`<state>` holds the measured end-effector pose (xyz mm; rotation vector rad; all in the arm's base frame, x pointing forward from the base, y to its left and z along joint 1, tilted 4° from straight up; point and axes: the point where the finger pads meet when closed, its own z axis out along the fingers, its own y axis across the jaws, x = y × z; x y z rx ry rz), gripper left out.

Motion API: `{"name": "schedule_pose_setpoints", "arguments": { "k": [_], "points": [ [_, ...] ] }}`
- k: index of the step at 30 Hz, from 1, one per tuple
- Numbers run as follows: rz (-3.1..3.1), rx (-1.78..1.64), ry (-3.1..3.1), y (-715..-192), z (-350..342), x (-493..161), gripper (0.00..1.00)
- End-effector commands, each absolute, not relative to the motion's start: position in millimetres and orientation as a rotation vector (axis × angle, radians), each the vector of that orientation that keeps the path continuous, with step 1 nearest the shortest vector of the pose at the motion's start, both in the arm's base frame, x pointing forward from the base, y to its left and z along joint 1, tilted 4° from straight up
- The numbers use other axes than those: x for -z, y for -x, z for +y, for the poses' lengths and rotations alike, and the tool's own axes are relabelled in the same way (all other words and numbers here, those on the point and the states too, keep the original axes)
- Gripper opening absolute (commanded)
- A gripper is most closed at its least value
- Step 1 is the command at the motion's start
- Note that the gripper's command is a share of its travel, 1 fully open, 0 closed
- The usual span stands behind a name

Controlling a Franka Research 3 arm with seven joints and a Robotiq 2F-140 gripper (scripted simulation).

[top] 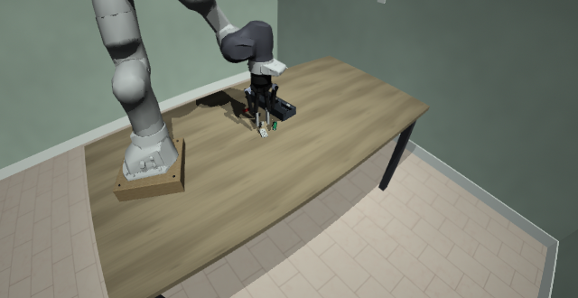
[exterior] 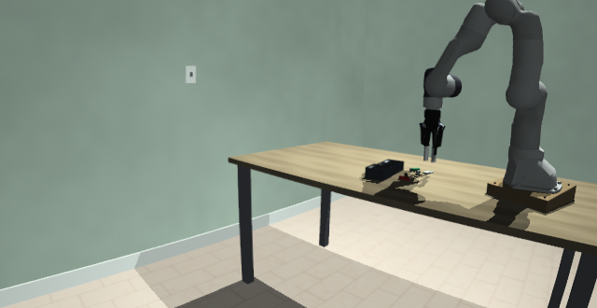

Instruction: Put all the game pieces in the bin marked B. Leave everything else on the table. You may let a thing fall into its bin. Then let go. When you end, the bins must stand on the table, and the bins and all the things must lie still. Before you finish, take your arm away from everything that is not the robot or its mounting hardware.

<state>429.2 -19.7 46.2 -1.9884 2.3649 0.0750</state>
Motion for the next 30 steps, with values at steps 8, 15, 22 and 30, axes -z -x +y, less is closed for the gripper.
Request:
{"name": "schedule_pose_setpoints", "arguments": {
  "k": [8,15,22,30],
  "points": [
    [2.352,-0.063,1.991,-436.6,-16.9,-6.1,0.25],
    [2.352,-0.063,1.991,-438.5,-17.2,-4.8,0.25],
    [2.352,-0.063,1.991,-437.0,-17.0,4.6,0.25],
    [2.352,-0.063,1.991,-435.6,-17.1,6.0,0.25]
  ]
}}
